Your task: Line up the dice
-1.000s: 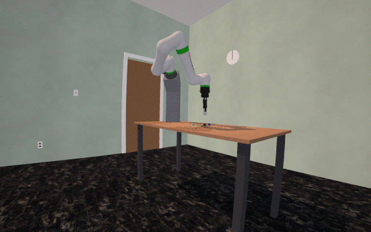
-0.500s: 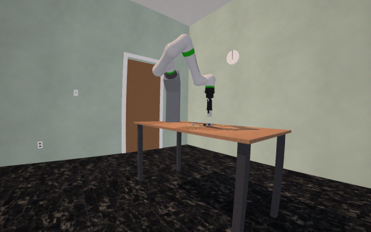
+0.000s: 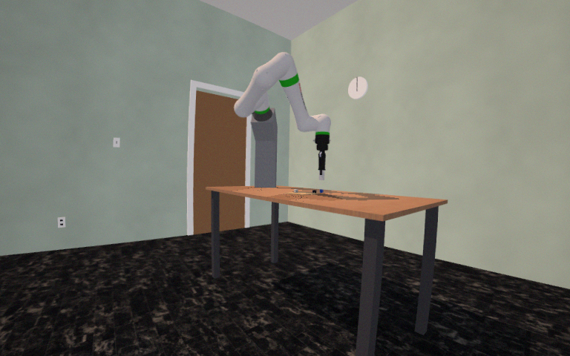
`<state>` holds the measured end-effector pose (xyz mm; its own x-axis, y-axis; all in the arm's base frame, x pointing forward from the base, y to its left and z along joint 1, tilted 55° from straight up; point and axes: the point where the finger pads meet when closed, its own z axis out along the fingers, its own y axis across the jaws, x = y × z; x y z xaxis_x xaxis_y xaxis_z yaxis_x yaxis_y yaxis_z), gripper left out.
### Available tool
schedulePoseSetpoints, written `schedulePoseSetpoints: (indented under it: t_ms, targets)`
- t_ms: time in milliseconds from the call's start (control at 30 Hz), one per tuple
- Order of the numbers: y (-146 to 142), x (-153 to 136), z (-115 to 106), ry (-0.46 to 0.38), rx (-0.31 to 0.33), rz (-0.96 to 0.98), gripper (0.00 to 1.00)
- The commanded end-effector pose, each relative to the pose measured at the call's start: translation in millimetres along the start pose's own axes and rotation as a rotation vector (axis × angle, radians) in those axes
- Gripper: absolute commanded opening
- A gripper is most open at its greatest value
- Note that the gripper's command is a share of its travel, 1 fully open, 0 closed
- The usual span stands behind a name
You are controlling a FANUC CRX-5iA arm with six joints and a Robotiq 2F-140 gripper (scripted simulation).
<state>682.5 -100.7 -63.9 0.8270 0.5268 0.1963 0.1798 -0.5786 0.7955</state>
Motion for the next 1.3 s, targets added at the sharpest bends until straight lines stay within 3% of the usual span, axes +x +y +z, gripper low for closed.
schedulePoseSetpoints:
  t_ms: [0,700,1267]
  targets:
    - [-0.1,0.1,-0.2,0.0,0.0,0.0,0.21]
    - [-0.1,0.2,1.2,0.0,0.0,0.0,0.21]
    - [0.0,0.5,16.5,0.001,-0.001,0.001,0.21]
